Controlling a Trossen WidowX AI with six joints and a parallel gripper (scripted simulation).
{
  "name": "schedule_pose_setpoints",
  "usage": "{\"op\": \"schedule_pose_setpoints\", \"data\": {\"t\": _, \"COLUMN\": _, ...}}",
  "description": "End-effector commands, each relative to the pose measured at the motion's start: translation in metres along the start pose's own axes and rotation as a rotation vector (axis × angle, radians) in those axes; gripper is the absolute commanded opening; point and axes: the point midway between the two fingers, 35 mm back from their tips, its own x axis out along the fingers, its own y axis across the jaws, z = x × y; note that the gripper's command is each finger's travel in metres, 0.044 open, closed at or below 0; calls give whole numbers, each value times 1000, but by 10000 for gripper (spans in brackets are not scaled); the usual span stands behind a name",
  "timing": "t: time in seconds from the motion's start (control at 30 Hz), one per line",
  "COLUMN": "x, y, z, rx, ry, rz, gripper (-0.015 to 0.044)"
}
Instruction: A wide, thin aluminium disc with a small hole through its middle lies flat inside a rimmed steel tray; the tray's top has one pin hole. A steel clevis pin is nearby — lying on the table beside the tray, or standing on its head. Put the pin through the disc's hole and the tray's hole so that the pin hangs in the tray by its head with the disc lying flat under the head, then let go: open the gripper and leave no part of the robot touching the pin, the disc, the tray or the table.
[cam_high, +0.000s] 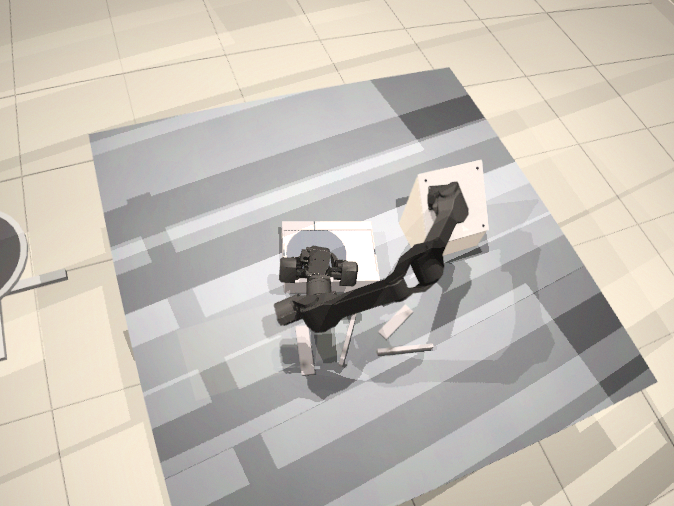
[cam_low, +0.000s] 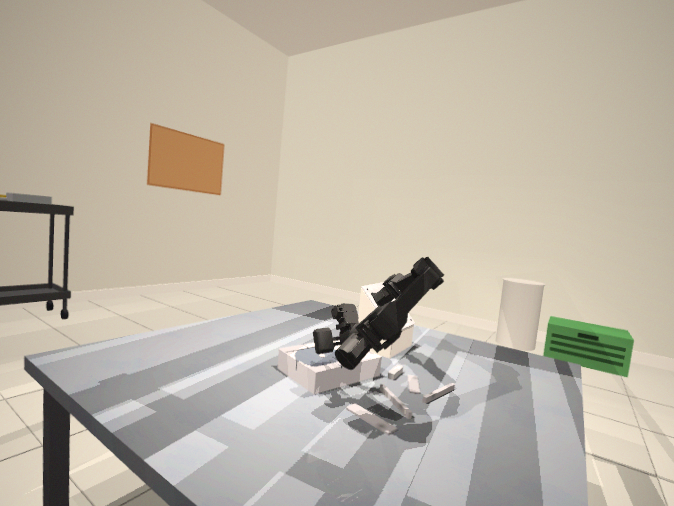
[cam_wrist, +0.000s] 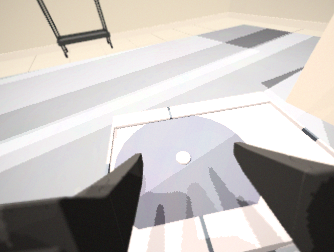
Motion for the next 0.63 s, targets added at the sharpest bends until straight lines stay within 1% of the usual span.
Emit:
{"op": "schedule_pose_setpoints", "data": {"t": 0.0, "x": -40, "y": -3, "z": 1, "rx": 1, "ry": 23, "rz": 35, "gripper": 423}}
{"op": "schedule_pose_setpoints", "data": {"t": 0.03, "x": -45, "y": -4, "z": 2, "rx": 0, "ry": 25, "rz": 38, "gripper": 440}}
{"op": "schedule_pose_setpoints", "data": {"t": 0.6, "x": -47, "y": -5, "z": 2, "rx": 0, "ry": 26, "rz": 39, "gripper": 440}}
